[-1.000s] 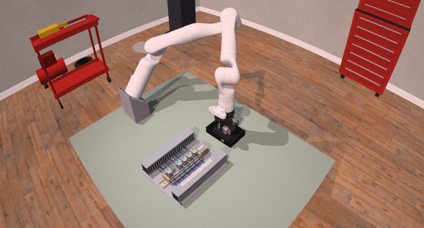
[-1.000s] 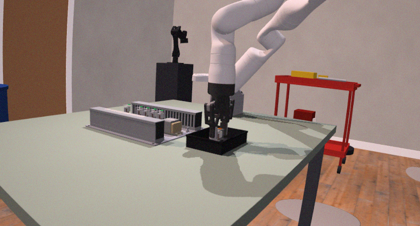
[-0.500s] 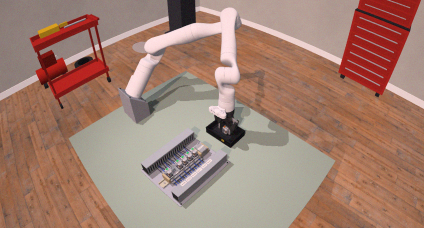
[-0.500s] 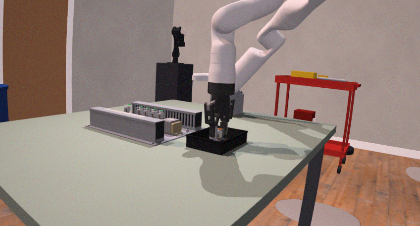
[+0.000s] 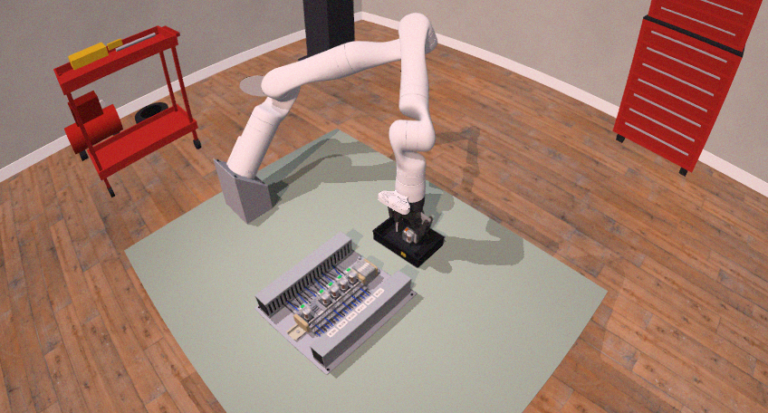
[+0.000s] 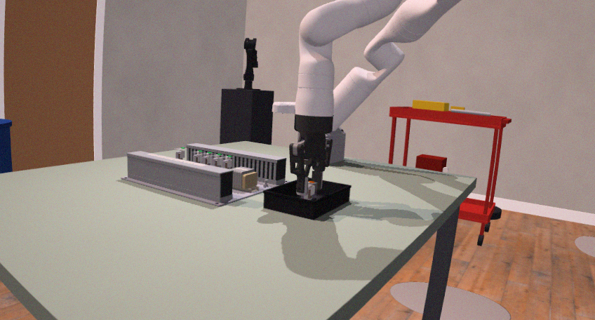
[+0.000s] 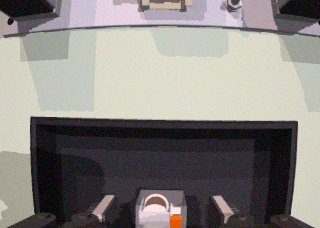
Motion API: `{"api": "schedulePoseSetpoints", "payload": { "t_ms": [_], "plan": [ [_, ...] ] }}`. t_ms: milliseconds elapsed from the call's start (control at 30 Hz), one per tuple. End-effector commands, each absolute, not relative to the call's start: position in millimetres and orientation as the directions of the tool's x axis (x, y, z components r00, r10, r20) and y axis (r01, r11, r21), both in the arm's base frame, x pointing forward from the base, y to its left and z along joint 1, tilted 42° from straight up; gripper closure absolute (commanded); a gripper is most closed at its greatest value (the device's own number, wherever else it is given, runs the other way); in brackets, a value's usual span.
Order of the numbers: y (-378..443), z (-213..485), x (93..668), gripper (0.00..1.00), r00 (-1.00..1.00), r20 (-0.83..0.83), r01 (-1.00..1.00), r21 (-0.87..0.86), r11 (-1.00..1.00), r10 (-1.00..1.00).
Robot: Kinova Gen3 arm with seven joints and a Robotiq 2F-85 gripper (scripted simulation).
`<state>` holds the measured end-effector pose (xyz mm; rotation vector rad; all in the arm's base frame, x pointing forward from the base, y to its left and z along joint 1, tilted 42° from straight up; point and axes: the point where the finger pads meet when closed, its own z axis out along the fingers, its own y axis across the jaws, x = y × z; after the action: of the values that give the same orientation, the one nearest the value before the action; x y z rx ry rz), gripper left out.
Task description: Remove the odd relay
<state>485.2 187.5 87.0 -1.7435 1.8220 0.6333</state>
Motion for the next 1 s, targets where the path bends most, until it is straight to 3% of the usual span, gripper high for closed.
{"api": "schedulePoseSetpoints", "payload": {
  "t_ms": [0,967],
  "plan": [
    [186.1,88.8,486.1,0.39,-0.022,-0.665,-0.998,-0.031,0.057,-0.747],
    [178.5,97.2,485.4,0.39,-0.022,-0.665,-0.998,-0.031,0.057,-0.747]
  ]
}}
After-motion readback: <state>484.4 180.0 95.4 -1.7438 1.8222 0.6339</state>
